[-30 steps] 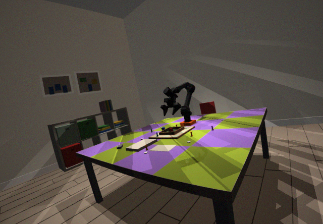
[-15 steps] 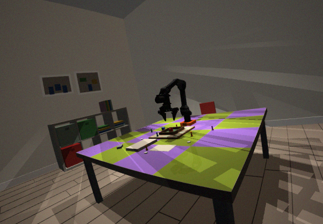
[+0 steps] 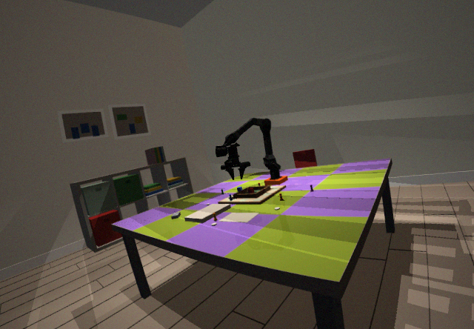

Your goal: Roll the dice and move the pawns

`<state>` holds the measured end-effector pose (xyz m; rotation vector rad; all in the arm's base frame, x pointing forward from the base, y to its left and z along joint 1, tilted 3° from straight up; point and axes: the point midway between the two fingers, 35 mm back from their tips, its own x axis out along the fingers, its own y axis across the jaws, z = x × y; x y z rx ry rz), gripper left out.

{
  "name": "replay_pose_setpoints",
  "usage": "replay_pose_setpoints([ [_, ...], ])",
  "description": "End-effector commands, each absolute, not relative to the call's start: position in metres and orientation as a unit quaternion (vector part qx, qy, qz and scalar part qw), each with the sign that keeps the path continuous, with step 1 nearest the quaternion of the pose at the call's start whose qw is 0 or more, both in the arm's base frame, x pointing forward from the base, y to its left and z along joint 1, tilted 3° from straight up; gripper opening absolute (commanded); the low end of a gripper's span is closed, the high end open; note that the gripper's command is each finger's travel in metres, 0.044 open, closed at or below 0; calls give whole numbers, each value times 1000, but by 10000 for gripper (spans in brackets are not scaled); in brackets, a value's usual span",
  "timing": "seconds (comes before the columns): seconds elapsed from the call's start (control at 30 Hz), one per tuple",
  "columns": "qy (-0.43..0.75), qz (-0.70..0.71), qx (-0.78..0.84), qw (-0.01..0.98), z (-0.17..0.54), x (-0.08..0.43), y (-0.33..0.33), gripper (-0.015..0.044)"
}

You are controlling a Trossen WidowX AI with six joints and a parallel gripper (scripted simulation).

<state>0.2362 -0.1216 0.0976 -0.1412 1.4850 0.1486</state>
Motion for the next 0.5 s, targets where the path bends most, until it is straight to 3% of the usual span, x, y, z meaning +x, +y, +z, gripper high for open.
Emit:
replay_pose_setpoints([
  [0.0,688,95,-86,715,81,200,-165,275],
  [0.1,690,111,-95,709,75,179,-184,275],
  [0.47,690,112,-96,709,58,175,-185,275],
])
